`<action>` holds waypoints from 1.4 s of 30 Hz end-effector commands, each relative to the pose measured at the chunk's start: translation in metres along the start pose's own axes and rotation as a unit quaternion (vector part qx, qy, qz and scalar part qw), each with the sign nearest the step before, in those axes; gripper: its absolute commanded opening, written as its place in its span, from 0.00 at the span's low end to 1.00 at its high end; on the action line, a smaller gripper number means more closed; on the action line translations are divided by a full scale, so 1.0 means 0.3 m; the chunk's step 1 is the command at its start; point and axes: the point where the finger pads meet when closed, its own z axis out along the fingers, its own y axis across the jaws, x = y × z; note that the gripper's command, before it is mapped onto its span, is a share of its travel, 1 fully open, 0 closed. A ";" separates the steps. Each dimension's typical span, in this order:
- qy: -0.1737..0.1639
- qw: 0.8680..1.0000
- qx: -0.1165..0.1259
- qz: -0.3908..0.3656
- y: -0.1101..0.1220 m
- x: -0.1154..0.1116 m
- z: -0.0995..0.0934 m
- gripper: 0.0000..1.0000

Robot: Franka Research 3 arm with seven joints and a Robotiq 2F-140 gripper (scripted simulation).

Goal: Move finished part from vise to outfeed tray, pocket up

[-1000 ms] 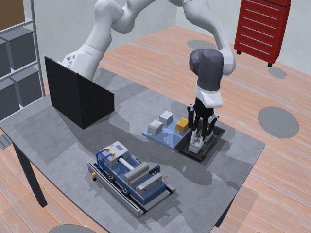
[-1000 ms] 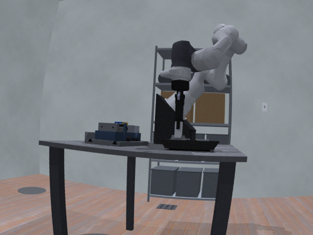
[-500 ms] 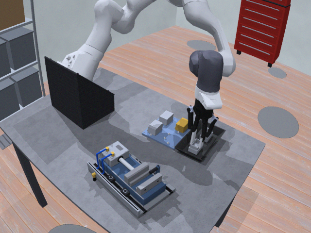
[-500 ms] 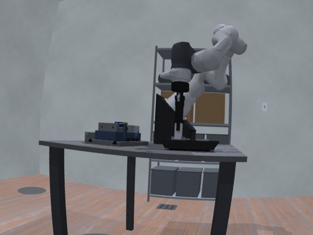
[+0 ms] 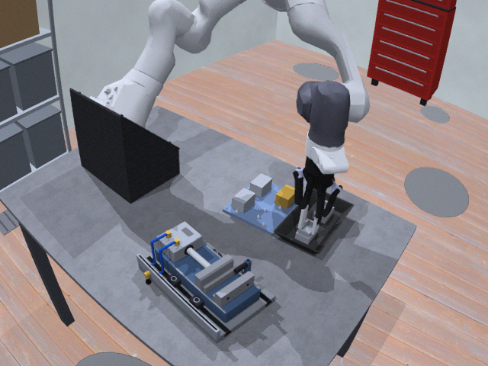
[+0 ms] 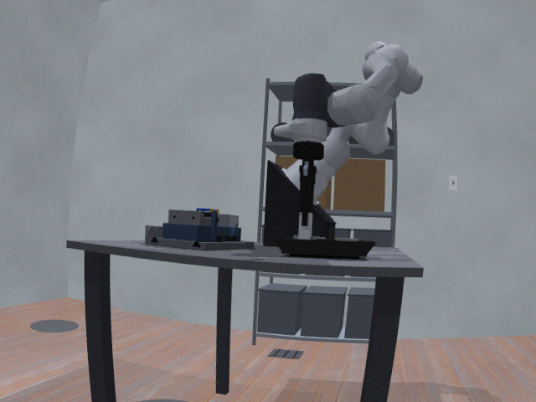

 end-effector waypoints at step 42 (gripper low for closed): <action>0.001 1.000 0.002 -0.003 -0.007 -0.001 0.002 0.40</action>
